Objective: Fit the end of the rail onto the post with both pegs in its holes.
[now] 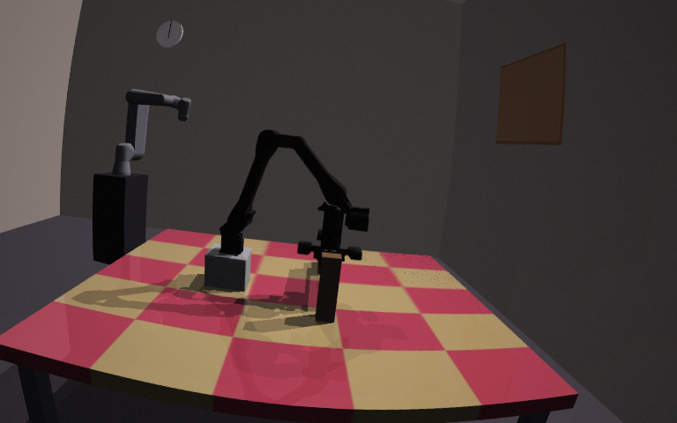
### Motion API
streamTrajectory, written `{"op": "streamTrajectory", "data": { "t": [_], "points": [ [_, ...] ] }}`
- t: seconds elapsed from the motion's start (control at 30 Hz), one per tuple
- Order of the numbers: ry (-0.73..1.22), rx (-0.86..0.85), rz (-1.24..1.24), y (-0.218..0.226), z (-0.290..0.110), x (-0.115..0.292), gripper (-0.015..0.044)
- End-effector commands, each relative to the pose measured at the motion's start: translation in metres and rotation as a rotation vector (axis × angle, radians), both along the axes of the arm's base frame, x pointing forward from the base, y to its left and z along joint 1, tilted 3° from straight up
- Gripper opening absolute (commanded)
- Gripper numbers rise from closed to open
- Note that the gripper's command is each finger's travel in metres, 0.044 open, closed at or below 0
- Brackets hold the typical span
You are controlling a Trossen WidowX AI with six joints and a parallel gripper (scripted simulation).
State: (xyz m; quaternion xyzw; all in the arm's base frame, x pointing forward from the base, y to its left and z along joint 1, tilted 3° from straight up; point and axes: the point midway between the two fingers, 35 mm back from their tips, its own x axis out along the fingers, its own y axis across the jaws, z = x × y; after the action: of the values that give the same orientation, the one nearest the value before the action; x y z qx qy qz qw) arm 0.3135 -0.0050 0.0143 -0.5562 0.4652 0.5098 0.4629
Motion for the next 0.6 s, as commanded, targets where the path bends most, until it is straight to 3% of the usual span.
{"op": "streamTrajectory", "data": {
  "t": [0.0,0.57],
  "points": [
    [-0.001,0.001,-0.001,0.0002,0.0014,0.0001,0.0],
    [-0.002,0.001,-0.001,0.0002,0.0017,0.0002,0.0]
  ]
}}
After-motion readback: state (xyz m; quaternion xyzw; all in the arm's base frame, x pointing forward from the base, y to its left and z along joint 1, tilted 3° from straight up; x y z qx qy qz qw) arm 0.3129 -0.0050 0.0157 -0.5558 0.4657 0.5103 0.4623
